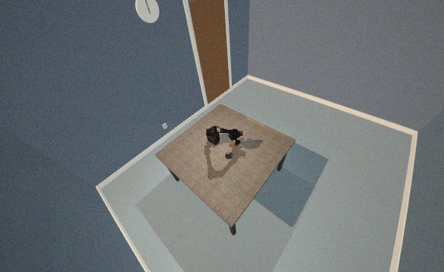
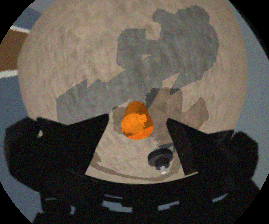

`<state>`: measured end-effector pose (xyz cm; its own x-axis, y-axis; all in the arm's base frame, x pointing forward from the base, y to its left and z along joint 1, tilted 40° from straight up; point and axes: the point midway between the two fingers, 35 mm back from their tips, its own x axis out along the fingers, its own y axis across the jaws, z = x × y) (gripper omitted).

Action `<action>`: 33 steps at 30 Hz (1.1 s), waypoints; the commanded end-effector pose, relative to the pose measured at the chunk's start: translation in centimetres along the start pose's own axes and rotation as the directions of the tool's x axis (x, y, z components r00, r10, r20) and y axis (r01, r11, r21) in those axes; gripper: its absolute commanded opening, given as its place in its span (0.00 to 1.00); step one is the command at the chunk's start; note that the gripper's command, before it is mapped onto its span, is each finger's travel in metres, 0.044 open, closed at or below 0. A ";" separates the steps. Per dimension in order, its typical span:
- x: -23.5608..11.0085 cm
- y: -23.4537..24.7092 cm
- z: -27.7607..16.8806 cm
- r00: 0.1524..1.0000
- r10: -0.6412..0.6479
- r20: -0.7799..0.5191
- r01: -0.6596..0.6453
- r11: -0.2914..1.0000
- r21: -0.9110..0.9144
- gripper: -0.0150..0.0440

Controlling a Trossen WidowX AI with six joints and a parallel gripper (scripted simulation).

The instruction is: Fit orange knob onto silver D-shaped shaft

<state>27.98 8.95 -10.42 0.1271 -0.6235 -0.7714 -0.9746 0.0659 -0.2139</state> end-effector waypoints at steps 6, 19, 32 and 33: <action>1.6 0.1 -0.2 1.000 -0.001 -0.007 0.001 1.000 -0.006 1.00; 3.3 0.2 -0.3 1.000 -0.002 -0.009 0.002 1.000 -0.006 1.00; 3.3 0.2 -0.3 1.000 -0.002 -0.009 0.002 1.000 -0.006 0.52; 3.3 0.2 -0.3 1.000 -0.002 -0.009 0.002 1.000 -0.006 0.51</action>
<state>28.10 6.68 -12.86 0.1248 -0.6281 -0.7680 -0.9752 0.0650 -0.2116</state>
